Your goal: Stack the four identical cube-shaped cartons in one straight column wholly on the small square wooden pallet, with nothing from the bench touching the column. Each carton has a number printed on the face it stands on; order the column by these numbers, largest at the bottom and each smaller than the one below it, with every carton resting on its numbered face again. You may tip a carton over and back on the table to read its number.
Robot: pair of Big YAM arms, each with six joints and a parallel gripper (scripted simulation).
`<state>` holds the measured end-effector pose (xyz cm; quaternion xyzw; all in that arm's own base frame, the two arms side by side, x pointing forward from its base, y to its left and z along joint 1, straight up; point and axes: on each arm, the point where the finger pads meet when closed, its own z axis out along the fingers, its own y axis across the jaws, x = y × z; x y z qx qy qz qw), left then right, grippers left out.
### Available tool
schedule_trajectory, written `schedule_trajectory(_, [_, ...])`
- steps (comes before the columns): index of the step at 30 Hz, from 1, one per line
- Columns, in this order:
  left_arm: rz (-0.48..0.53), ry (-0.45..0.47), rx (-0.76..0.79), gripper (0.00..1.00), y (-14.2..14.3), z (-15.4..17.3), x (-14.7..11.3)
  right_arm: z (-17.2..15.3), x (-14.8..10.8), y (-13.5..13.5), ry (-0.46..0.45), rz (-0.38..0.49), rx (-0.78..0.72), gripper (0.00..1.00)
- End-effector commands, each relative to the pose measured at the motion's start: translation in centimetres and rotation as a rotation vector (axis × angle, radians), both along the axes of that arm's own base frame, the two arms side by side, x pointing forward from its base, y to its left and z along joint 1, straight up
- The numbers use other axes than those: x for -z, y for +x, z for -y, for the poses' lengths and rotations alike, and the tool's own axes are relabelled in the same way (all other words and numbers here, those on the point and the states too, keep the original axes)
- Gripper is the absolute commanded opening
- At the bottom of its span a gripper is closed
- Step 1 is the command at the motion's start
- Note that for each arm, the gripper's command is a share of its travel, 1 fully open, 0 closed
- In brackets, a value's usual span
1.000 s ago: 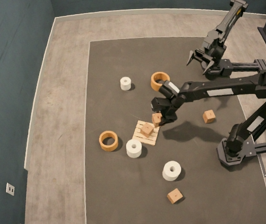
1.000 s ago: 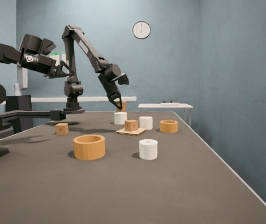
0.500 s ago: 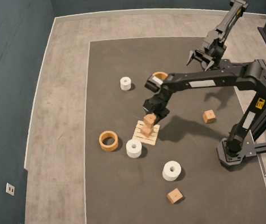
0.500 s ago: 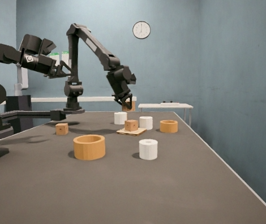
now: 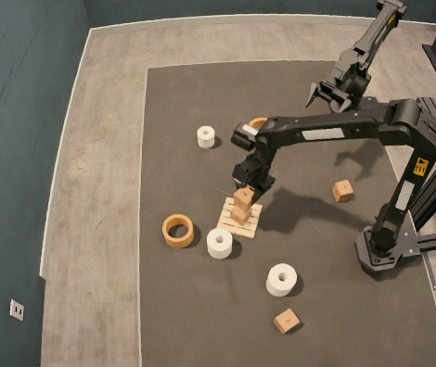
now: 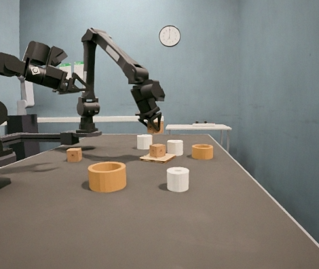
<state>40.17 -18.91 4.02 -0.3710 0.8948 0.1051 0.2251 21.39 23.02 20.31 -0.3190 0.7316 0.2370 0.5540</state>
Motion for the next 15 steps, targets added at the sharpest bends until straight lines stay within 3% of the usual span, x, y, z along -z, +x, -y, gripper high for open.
schedule_trajectory(1, [0.028, -0.016, -0.027, 0.46, 1.8, 0.7, -1.2, 0.0, -0.4, 0.1, 0.003, 0.002, 0.001, 1.00])
schedule_trajectory(6, [0.026, -0.015, -0.031, 0.46, 2.7, 1.0, -1.7, 0.0, -0.4, 0.1, 0.003, 0.002, 0.001, 1.00])
schedule_trajectory(15, [0.025, -0.014, -0.027, 0.46, 1.9, 0.7, 0.6, 0.0, -0.4, 0.1, 0.003, 0.002, 0.001, 1.00])
